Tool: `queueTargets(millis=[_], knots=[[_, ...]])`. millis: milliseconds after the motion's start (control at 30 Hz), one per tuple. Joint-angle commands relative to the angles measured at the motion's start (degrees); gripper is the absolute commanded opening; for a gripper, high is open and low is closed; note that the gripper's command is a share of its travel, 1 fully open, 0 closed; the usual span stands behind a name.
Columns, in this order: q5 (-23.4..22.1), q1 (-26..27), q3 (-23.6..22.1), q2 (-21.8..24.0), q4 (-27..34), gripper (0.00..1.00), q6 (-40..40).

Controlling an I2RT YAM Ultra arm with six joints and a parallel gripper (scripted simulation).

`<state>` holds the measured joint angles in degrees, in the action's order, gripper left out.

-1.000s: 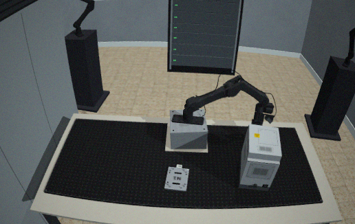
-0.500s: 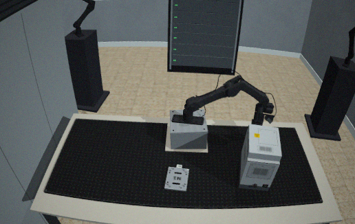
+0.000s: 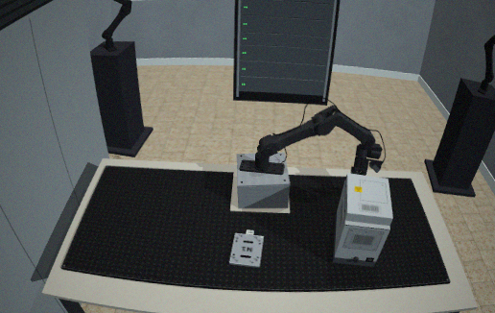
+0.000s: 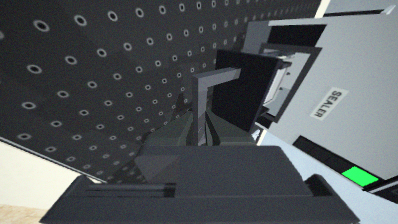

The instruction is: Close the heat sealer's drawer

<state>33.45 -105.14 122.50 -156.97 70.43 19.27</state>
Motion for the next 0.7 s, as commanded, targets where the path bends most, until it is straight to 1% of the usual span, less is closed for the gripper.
queueTargets(millis=[0,200,300,333,667], knots=[[-0.35,0.18,-0.34,2.33,-1.16,0.12,-0.04],[-0.34,0.18,-0.34,2.33,-1.16,0.06,-0.04],[-0.34,0.18,-0.34,2.33,-1.16,0.05,-0.04],[-0.34,0.18,-0.34,2.33,-1.16,0.0,-0.04],[-0.34,0.18,-0.34,2.33,-1.16,0.0,-0.04]])
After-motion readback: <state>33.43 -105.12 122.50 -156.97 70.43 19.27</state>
